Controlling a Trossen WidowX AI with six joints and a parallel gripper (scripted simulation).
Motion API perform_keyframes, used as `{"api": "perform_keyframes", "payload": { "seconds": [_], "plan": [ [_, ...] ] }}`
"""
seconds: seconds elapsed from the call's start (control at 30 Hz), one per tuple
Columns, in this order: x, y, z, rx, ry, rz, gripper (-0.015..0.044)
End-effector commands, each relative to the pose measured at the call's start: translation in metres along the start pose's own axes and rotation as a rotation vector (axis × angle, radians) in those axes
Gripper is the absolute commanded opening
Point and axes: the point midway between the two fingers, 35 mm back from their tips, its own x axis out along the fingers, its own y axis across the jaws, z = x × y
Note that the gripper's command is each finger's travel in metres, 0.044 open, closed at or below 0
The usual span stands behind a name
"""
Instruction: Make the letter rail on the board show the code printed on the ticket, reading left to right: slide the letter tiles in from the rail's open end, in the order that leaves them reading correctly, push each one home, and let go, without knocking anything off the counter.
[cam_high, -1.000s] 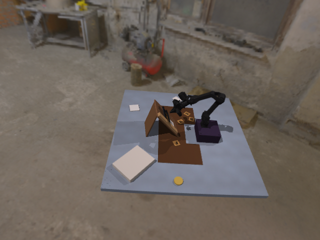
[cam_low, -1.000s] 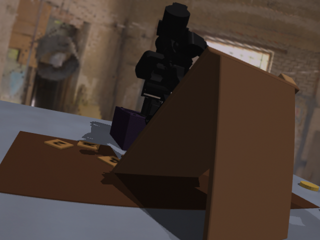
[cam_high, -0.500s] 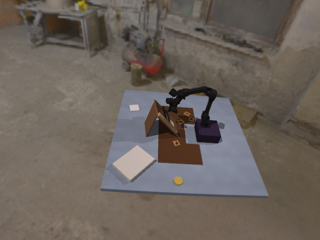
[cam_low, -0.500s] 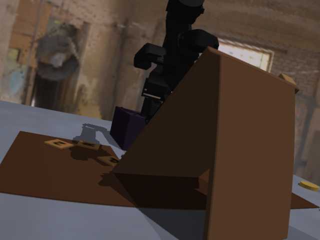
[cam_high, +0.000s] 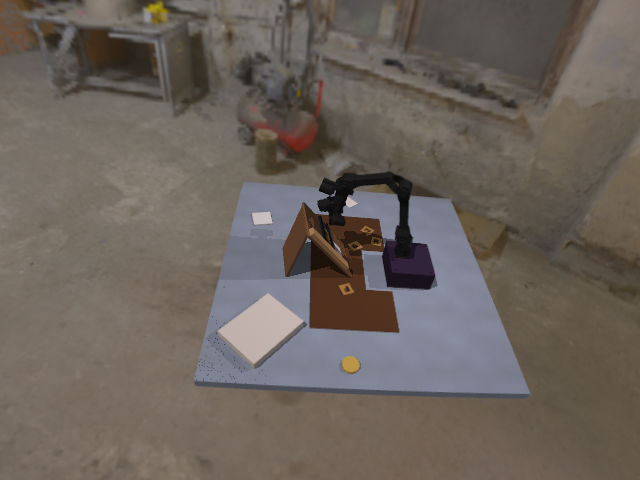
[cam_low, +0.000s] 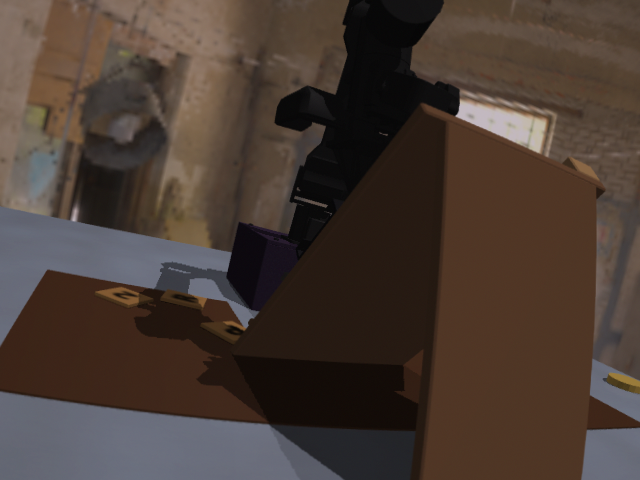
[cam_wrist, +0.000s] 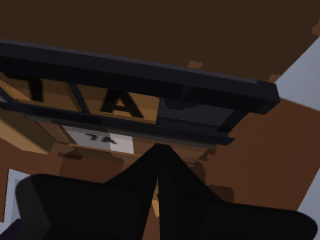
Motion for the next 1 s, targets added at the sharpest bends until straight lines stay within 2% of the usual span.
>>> {"api": "perform_keyframes", "payload": {
  "seconds": [0.0, 0.97],
  "plan": [
    [0.0, -0.001, 0.002, -0.008, 0.005, -0.006, 0.0],
    [0.01, -0.002, 0.013, -0.008, 0.004, -0.006, 0.0]
  ]
}}
